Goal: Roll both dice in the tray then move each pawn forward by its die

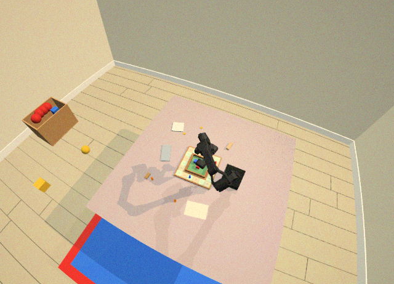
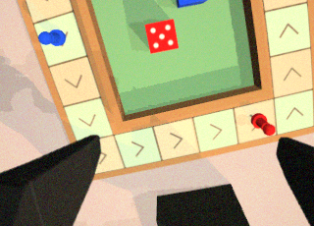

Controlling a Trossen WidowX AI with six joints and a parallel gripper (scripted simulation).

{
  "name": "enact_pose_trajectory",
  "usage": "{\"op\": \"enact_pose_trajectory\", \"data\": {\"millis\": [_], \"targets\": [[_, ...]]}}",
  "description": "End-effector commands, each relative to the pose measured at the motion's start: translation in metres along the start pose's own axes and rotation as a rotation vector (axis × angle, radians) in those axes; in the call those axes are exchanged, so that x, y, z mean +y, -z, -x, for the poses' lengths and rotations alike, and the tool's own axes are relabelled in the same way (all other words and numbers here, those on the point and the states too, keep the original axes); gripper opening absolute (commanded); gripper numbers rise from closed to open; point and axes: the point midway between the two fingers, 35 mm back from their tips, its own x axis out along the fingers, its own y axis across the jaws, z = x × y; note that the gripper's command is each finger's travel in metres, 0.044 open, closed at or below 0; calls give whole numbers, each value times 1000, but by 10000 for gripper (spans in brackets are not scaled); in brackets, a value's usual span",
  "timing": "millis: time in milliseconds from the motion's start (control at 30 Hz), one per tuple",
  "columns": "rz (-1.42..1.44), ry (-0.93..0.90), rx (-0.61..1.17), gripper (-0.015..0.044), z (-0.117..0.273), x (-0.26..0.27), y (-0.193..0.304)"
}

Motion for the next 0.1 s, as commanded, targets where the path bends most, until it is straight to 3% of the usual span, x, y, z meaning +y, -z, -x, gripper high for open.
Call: {"op": "enact_pose_trajectory", "data": {"millis": [0, 33, 67], "targets": [[188, -51, 33, 440, 12, -27, 46], [28, -3, 2, 440, 3, -5, 6], [28, -3, 2, 440, 3, -5, 6]]}}
